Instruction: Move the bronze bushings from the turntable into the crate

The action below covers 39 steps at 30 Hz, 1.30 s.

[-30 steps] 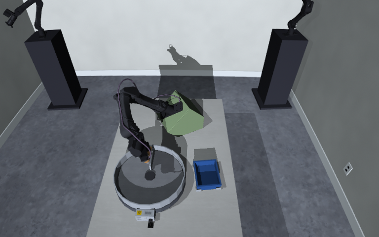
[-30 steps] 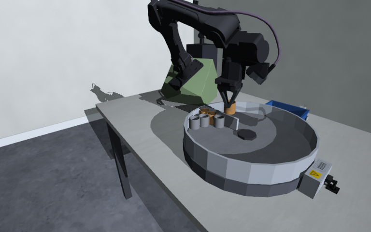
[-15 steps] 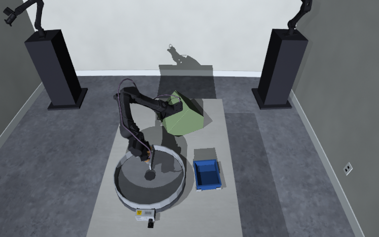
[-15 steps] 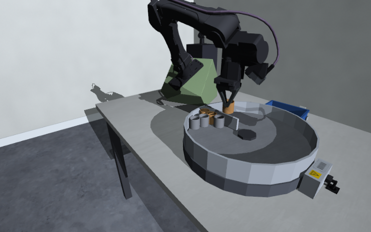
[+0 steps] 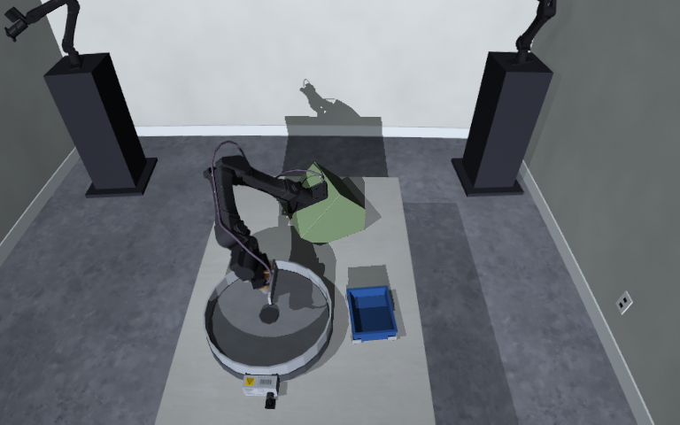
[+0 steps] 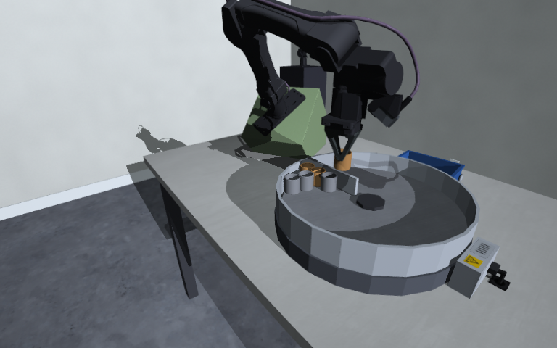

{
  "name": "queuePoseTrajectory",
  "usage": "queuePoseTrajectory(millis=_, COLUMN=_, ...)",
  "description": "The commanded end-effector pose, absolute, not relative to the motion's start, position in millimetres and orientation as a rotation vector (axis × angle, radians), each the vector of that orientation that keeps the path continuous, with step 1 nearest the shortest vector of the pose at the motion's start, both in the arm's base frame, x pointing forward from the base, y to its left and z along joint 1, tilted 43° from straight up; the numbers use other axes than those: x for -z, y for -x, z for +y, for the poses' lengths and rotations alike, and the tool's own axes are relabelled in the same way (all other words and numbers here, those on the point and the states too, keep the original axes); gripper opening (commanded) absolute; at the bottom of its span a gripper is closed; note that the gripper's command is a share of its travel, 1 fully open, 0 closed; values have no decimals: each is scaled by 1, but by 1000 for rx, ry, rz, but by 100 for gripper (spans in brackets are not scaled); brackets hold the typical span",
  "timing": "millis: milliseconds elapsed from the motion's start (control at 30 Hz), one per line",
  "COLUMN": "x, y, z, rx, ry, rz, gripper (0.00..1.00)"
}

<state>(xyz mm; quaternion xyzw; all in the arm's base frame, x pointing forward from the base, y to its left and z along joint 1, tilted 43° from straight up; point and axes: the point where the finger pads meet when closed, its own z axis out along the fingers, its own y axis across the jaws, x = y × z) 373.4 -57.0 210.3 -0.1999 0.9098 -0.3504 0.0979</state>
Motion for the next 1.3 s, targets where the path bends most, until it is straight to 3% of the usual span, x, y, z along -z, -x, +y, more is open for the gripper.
queuePoseTrajectory(millis=0, x=-232, y=-377, z=-43, rx=1016, ry=590, rz=2630, gripper=0)
queuePoseTrajectory(millis=667, x=-224, y=-379, z=-29, rx=1019, ry=582, rz=2626, gripper=0)
queuePoseTrajectory(millis=1267, x=-145, y=-401, z=66, rx=1031, ry=610, rz=2649, gripper=0)
